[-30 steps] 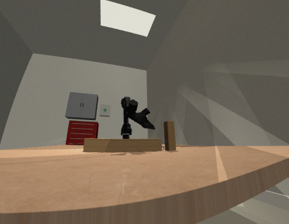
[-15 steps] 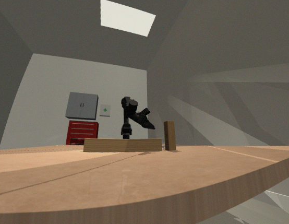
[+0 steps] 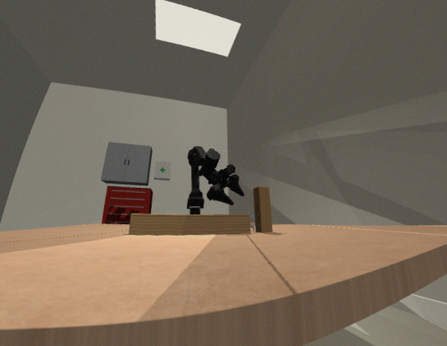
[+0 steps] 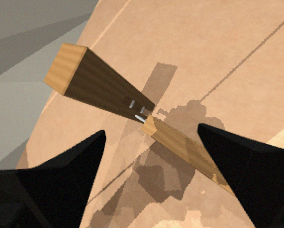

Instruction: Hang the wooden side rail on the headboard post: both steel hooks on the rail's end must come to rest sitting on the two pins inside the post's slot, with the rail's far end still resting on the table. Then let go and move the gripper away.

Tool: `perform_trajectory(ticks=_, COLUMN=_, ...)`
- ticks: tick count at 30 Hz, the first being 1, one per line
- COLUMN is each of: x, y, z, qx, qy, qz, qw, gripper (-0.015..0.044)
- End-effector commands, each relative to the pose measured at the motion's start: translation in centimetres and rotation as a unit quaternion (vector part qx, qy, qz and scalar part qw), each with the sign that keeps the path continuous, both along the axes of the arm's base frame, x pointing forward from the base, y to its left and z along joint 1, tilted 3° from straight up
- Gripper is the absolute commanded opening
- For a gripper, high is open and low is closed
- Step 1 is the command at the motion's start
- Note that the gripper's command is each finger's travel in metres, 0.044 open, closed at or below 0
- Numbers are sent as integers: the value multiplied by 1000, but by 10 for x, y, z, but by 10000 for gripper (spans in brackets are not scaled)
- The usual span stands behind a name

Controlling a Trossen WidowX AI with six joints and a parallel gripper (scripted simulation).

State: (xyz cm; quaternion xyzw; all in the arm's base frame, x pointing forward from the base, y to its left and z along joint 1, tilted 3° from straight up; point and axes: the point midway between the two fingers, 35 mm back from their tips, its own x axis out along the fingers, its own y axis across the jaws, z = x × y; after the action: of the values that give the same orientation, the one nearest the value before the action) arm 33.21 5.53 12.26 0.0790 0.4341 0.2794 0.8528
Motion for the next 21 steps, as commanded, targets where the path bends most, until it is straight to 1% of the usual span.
perform_trajectory(ticks=1, x=7, y=-4, z=-3, qx=38, qy=167, qz=-180, qw=969, gripper=440)
perform_trajectory(ticks=6, x=8, y=-8, z=-2, qx=58, qy=274, qz=-335, qw=900, gripper=440)
perform_trajectory(ticks=11, x=7, y=-12, z=1, qx=69, qy=345, qz=-488, qw=799, gripper=440)
perform_trajectory(ticks=16, x=5, y=-17, z=7, qx=77, qy=377, qz=-630, qw=675, gripper=440)
perform_trajectory(ticks=19, x=3, y=-20, z=12, qx=80, qy=377, qz=-705, qw=596, gripper=440)
perform_trajectory(ticks=21, x=2, y=-22, z=15, qx=80, qy=371, qz=-739, qw=556, gripper=440)
